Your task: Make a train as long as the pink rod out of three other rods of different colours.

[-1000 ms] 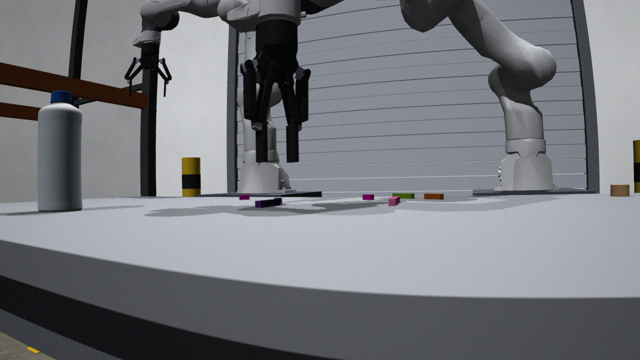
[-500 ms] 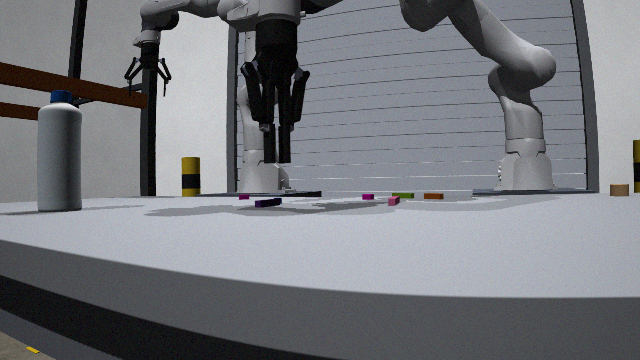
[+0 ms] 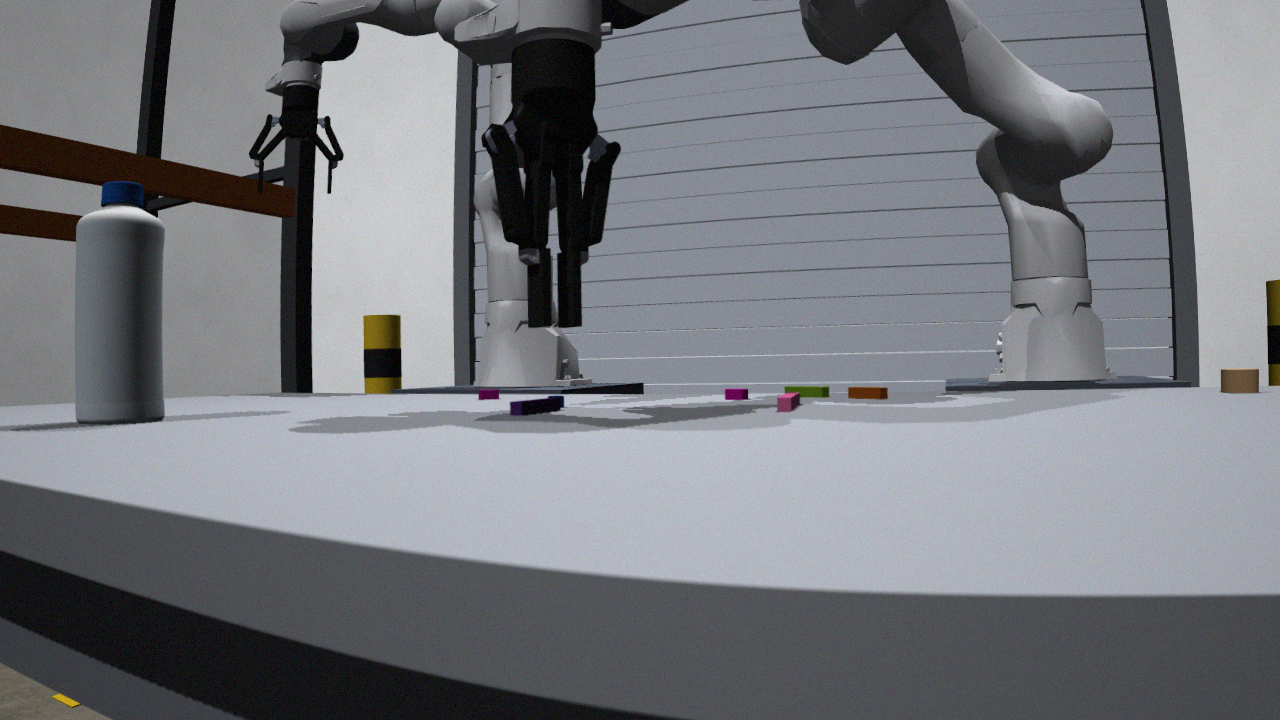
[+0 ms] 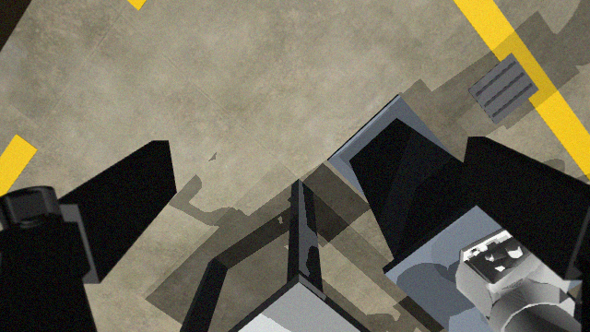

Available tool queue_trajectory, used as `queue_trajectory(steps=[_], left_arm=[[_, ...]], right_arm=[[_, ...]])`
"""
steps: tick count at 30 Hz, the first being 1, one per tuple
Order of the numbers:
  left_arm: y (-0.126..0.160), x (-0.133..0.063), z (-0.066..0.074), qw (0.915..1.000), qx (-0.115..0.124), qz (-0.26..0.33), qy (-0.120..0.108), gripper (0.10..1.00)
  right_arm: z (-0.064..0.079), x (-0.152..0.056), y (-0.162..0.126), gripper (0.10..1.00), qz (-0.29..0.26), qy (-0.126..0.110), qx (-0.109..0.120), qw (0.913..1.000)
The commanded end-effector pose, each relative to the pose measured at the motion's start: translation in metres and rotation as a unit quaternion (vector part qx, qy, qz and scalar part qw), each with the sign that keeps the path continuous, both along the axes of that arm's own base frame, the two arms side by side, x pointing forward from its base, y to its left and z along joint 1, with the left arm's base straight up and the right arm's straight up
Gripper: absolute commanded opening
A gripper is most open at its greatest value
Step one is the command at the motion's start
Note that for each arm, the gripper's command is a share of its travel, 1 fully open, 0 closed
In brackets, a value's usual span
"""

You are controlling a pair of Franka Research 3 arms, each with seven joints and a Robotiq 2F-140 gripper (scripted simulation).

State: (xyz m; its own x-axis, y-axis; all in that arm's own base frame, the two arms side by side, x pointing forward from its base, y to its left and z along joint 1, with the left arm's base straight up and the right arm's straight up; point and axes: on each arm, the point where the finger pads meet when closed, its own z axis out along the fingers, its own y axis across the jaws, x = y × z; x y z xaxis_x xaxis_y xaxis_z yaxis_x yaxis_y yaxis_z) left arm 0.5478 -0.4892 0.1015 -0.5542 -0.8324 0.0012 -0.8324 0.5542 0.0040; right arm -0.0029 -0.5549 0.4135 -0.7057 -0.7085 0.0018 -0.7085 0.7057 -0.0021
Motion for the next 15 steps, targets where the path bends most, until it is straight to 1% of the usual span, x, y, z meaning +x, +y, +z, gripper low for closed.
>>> queue_trajectory(steps=[1, 8, 15], left_arm=[[0.000, 0.001, 0.000, 1.0000, -0.001, -0.003, -0.002, 0.231], [0.000, 0.001, -0.003, 1.0000, -0.001, -0.003, -0.002, 0.231], [0.000, 0.002, -0.010, 1.0000, -0.001, -0.003, -0.002, 0.231]], right_arm=[[0.000, 0.001, 0.000, 1.000, -0.003, 0.000, 0.001, 1.0000], [0.000, 0.001, 0.000, 1.000, -0.003, 0.000, 0.001, 1.0000], [0.000, 0.001, 0.000, 1.000, -0.003, 0.000, 0.001, 1.0000]])
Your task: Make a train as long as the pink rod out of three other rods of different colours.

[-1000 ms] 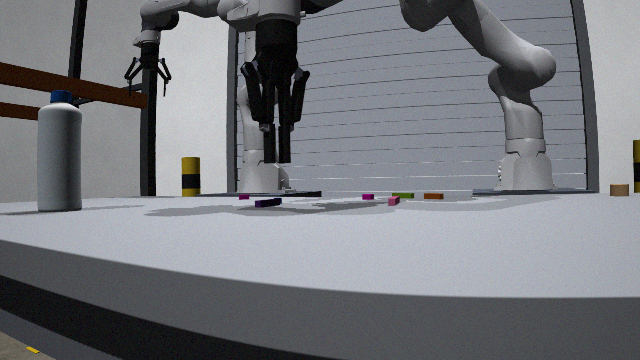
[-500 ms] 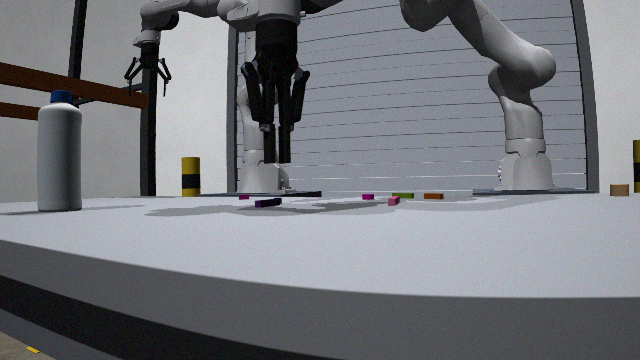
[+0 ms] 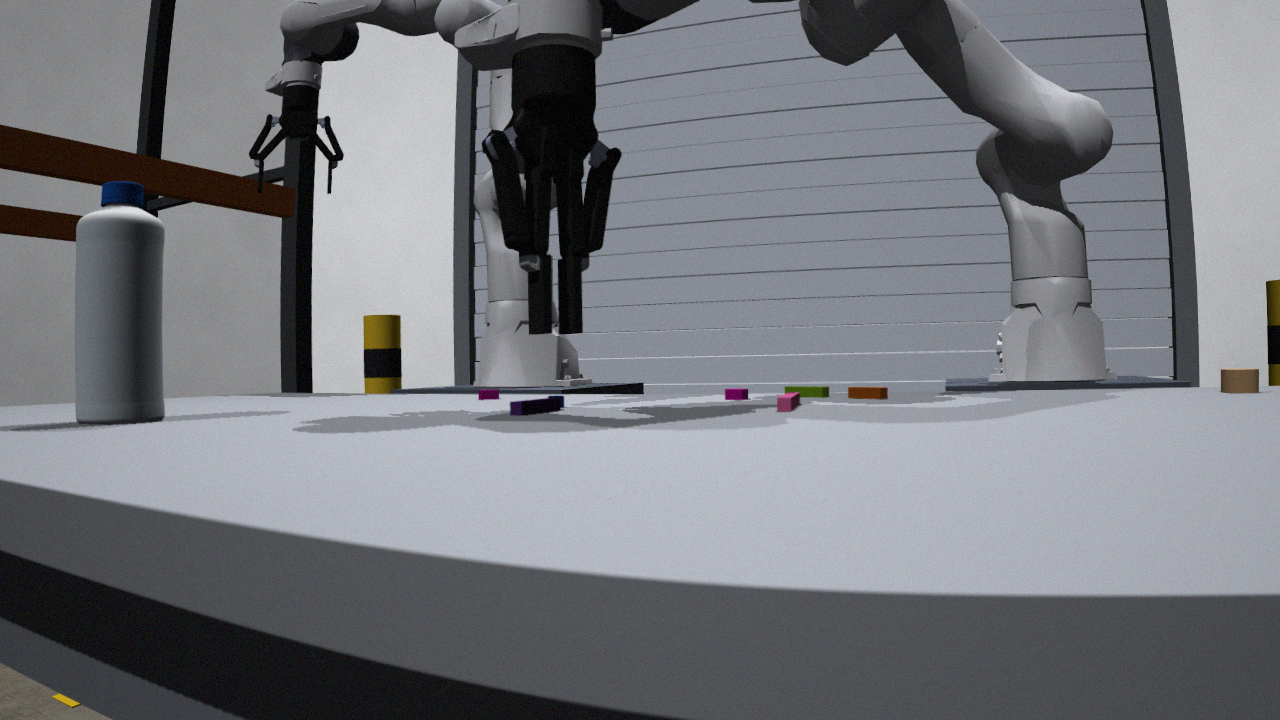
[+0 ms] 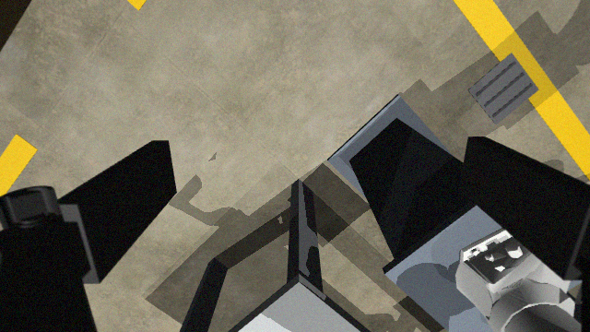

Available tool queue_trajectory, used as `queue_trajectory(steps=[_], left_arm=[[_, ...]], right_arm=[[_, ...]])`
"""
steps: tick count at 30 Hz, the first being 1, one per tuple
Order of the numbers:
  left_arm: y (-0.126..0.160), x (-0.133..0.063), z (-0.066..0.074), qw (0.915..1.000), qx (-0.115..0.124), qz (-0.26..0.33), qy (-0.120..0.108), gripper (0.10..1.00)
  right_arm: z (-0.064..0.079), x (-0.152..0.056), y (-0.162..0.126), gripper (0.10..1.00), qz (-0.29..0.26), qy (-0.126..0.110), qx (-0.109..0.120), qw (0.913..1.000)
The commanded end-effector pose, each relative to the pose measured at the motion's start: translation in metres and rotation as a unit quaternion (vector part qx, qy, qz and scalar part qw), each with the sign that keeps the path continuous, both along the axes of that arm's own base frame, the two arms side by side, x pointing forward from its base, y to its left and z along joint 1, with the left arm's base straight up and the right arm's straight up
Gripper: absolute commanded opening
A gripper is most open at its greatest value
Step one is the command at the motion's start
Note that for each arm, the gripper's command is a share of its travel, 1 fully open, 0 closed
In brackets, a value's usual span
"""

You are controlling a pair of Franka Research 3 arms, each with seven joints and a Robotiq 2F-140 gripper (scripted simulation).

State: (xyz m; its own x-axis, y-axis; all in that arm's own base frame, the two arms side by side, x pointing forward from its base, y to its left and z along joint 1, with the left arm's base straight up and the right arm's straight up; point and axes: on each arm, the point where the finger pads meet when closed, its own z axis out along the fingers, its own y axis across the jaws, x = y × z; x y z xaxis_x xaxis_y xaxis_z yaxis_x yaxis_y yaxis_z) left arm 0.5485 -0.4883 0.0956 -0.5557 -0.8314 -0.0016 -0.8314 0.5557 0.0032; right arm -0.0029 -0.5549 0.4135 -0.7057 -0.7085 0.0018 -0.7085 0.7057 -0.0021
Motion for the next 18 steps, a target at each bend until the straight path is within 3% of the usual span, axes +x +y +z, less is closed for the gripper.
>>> queue_trajectory(steps=[1, 18], left_arm=[[-0.001, 0.001, -0.006, 1.0000, -0.002, -0.002, -0.001, 0.231], [0.000, 0.001, -0.029, 1.0000, -0.002, -0.002, -0.001, 0.231]], right_arm=[[0.000, 0.001, 0.000, 1.000, -0.003, 0.000, 0.001, 1.0000], [0.000, 0.001, 0.000, 1.000, -0.003, 0.000, 0.001, 1.0000]])
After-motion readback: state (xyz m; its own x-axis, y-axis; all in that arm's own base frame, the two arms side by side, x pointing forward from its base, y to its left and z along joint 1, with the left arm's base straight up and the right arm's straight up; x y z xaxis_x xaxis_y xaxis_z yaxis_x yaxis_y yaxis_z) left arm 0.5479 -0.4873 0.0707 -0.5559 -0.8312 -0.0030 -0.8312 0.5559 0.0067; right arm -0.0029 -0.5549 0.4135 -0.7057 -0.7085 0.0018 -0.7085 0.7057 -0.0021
